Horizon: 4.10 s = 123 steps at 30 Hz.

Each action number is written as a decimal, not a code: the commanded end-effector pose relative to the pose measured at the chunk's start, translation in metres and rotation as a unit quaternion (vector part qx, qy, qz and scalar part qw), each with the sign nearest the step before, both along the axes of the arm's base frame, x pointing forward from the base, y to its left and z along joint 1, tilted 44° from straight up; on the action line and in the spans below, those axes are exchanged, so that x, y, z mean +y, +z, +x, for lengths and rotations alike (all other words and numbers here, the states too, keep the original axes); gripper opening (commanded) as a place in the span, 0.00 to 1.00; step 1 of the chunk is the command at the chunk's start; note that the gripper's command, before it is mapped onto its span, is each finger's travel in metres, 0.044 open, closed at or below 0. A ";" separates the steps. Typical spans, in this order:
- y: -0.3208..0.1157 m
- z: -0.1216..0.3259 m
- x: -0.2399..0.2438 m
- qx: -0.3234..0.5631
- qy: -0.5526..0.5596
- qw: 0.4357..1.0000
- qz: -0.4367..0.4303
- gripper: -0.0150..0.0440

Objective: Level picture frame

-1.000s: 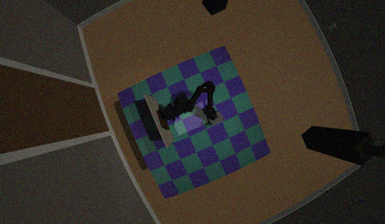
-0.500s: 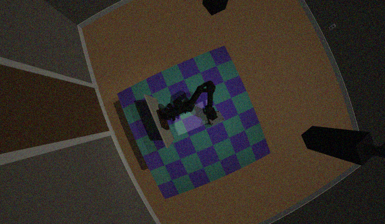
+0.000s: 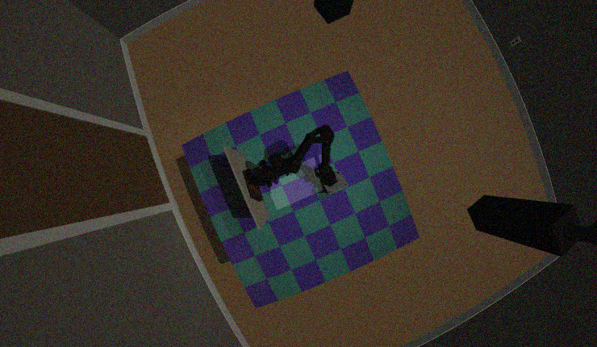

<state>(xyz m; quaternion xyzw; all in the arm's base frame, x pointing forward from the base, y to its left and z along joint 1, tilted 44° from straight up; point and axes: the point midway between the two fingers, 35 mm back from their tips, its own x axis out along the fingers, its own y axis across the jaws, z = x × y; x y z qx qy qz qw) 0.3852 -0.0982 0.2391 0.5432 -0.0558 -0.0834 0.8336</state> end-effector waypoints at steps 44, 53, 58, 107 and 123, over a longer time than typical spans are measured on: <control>0.003 0.001 0.003 -0.003 0.002 1.000 -0.003 0.25; 0.003 0.001 0.003 -0.003 0.002 1.000 -0.003 0.25; 0.002 0.001 0.004 -0.003 0.002 1.000 -0.003 0.25; -0.003 0.002 0.007 -0.003 0.002 1.000 -0.003 0.25; -0.005 0.002 0.006 -0.003 0.001 1.000 -0.001 0.25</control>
